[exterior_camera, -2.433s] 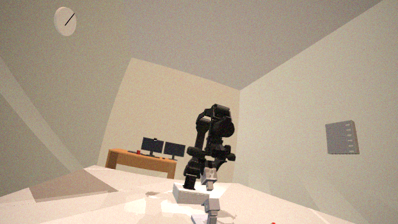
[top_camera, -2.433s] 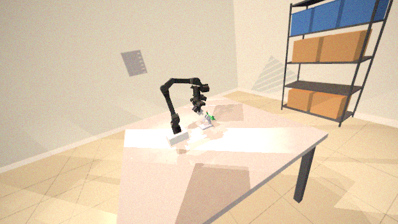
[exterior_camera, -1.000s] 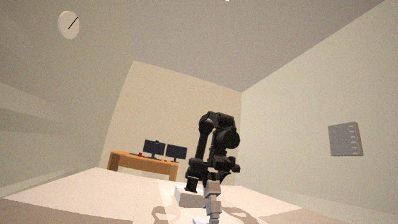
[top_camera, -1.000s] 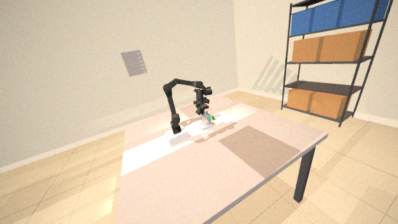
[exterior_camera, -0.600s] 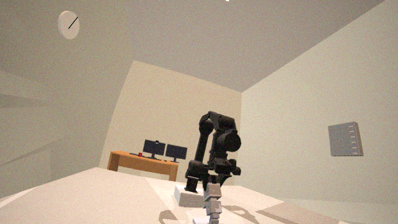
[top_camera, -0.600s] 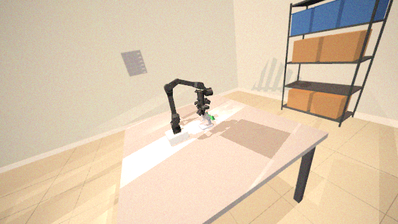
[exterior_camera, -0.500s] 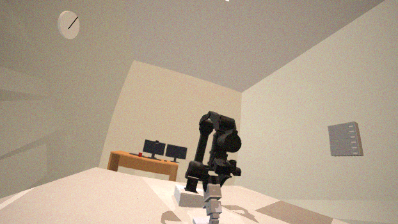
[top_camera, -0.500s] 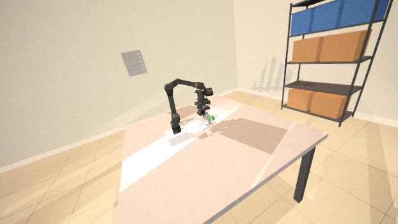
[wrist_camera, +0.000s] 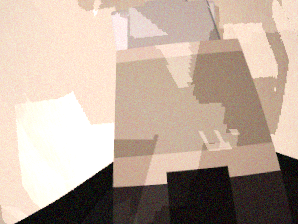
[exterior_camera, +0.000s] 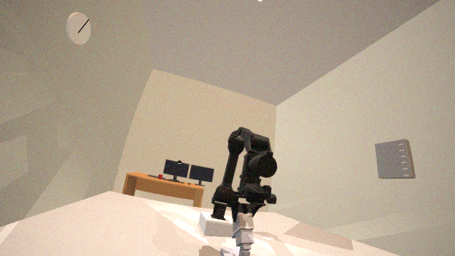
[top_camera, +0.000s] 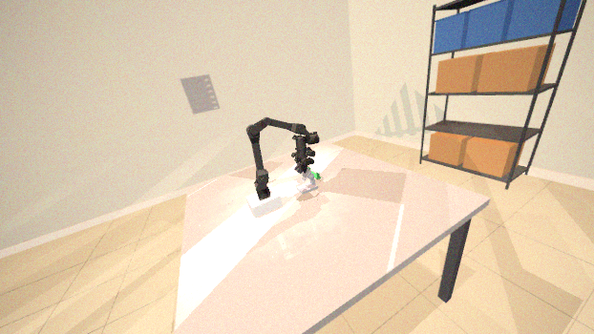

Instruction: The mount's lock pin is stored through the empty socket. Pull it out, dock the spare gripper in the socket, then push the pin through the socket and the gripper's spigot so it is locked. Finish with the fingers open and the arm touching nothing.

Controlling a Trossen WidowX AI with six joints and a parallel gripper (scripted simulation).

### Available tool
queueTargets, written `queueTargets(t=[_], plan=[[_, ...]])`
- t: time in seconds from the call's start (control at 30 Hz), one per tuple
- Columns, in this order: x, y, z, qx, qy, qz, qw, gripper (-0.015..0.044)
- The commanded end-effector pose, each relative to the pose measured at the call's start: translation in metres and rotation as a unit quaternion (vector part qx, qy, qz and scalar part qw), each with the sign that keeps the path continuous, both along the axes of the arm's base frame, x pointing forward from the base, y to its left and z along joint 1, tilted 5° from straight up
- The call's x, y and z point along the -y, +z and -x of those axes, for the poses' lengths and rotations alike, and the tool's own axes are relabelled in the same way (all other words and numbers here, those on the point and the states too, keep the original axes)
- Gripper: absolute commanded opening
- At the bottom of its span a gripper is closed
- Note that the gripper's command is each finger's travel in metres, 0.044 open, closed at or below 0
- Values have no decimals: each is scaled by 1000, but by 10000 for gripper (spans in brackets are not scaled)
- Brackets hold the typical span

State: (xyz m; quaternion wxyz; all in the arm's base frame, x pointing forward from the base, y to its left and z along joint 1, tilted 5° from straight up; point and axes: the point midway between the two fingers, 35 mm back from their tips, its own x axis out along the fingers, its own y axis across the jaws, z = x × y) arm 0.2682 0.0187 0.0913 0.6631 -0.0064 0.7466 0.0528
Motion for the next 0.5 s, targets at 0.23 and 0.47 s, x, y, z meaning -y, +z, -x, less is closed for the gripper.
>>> queueTargets(t=[0.23, 0.47], plan=[[0, 0, 0, 0, 0, 0, 1000, 0], [0, 0, 0, 0, 0, 0, 1000, 184]])
